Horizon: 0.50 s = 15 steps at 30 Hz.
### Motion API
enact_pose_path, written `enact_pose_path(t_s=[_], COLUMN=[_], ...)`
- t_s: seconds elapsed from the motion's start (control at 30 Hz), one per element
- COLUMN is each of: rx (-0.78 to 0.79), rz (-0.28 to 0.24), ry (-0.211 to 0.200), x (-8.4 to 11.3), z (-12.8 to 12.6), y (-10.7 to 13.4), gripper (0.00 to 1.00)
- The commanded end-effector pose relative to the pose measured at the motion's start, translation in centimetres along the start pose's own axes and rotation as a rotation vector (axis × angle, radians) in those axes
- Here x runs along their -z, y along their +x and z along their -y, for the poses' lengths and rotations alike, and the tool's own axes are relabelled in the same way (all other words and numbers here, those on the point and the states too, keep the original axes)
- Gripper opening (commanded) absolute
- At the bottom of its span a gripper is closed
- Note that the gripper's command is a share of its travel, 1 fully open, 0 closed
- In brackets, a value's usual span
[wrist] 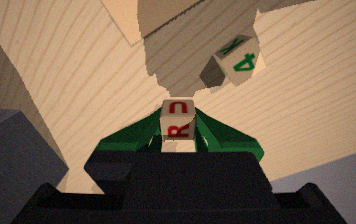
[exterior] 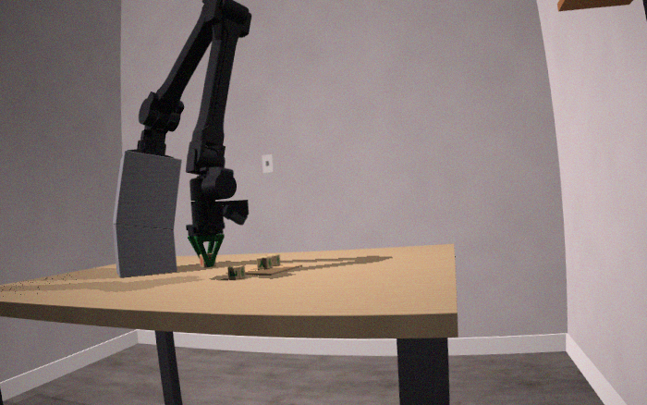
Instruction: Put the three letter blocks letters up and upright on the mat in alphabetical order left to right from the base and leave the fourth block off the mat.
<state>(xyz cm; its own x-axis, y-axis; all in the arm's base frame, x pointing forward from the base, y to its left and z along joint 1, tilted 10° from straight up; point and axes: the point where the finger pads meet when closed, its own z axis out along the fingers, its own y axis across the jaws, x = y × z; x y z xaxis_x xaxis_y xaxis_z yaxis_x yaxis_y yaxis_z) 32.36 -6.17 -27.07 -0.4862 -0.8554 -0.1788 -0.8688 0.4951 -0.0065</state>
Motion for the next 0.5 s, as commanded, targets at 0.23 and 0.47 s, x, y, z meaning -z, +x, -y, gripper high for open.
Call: enact_pose_path(t_s=[0.23, 0.47], rx=[0.003, 0.012], rz=[0.007, 0.000], ry=[0.017, -0.020], x=[7.3, 6.8], z=[0.7, -0.6], y=[0.1, 0.0], gripper=[0.26, 0.26])
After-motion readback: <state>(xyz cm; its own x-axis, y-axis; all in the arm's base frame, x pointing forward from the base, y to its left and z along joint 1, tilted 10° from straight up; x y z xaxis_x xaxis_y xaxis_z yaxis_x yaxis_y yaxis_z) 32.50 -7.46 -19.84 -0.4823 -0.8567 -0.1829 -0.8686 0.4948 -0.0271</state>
